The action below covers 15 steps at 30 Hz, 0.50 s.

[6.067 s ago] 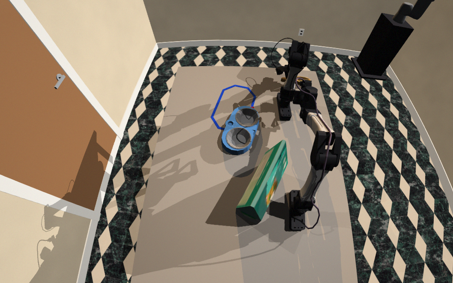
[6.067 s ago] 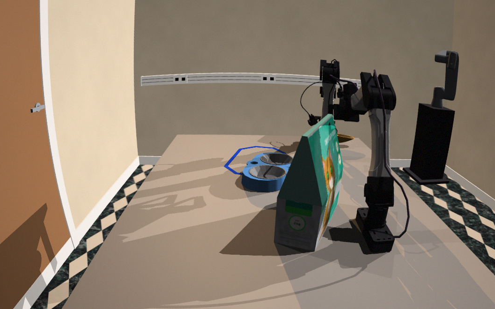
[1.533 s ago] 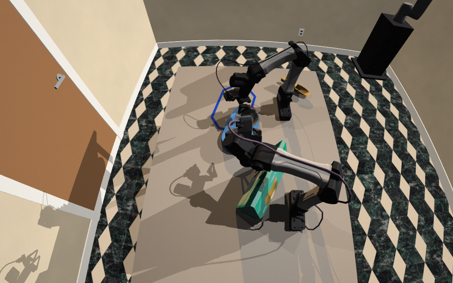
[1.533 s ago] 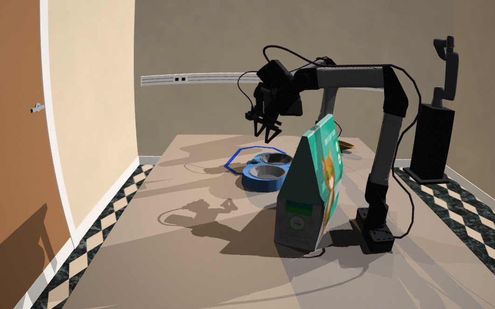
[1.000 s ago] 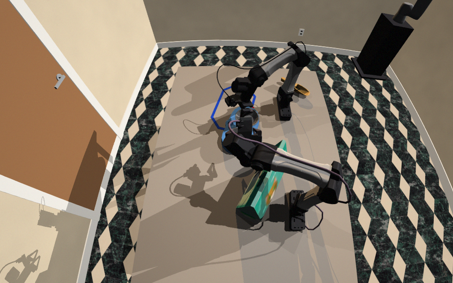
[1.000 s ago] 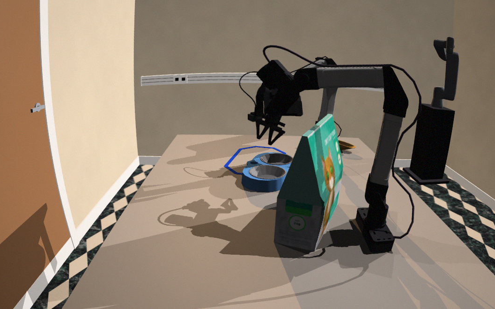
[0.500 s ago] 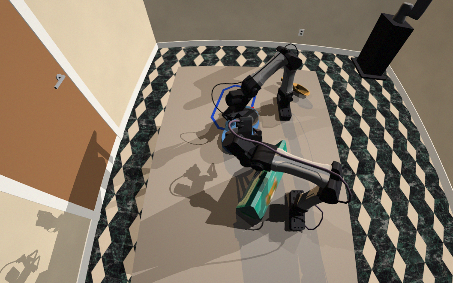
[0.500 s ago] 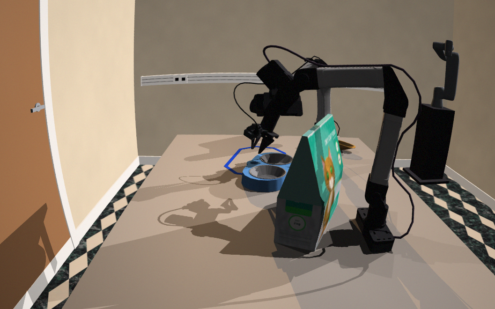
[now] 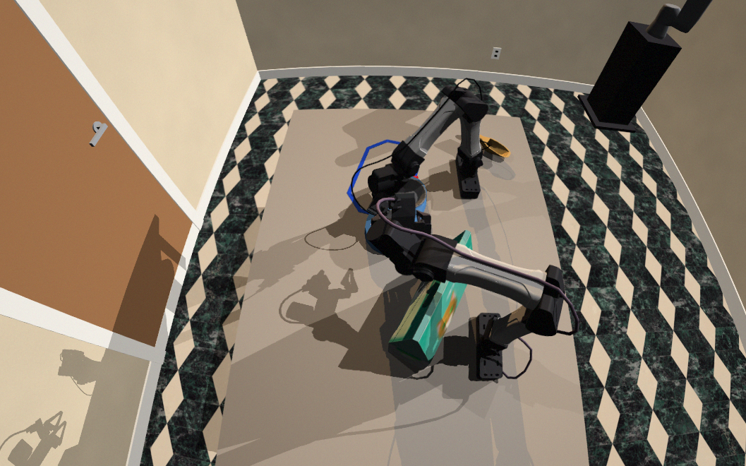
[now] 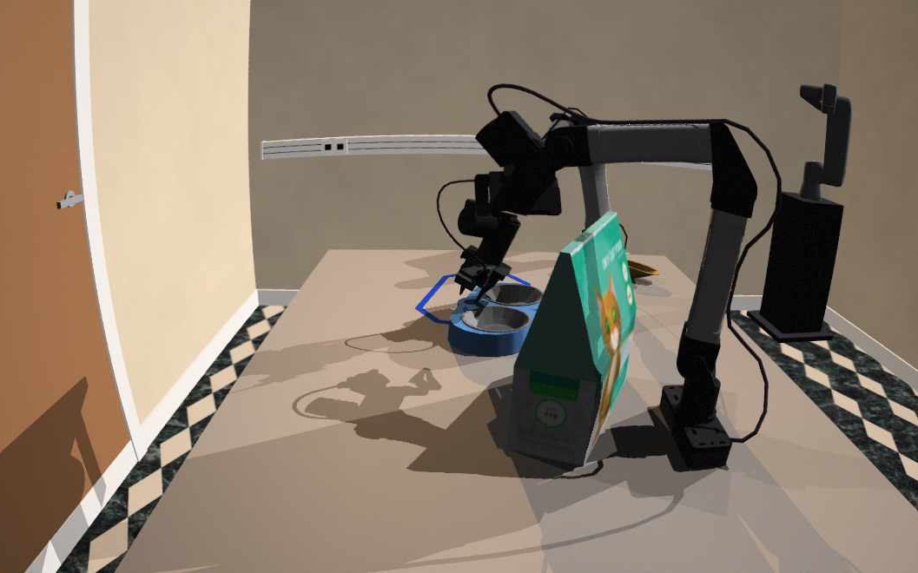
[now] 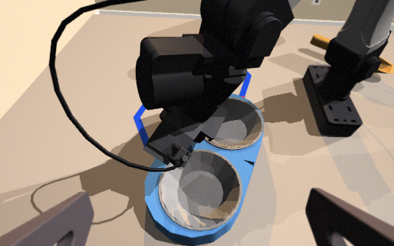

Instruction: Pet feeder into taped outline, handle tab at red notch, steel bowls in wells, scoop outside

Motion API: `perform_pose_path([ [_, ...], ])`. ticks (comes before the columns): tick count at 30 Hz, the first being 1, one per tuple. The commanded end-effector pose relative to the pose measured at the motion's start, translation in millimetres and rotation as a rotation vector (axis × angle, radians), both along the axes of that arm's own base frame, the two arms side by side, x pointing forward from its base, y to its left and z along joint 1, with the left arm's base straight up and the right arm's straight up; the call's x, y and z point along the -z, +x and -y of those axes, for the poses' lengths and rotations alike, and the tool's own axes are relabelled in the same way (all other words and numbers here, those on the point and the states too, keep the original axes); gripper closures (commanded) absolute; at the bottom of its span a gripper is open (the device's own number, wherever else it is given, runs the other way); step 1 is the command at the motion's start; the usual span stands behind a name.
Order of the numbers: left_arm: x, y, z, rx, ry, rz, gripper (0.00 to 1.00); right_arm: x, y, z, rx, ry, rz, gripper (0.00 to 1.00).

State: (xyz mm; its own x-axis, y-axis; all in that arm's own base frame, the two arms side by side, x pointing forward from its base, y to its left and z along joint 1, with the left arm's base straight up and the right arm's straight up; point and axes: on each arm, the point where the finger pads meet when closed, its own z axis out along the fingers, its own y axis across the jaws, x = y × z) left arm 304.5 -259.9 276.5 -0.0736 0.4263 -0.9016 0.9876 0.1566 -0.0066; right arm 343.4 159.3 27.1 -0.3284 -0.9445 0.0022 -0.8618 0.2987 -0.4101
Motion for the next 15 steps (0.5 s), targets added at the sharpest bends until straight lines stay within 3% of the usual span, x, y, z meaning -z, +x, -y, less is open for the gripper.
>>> perform_pose_path([
  [1,-3.7,-1.4,-0.3,0.004,-0.006,0.012,0.00,0.2,14.1,0.0,-0.008,-0.006,0.032,0.63],
  [15,-3.7,-1.4,-0.3,0.004,-0.006,0.012,0.00,10.5,29.0,1.5,-0.008,0.001,0.045,0.63],
])
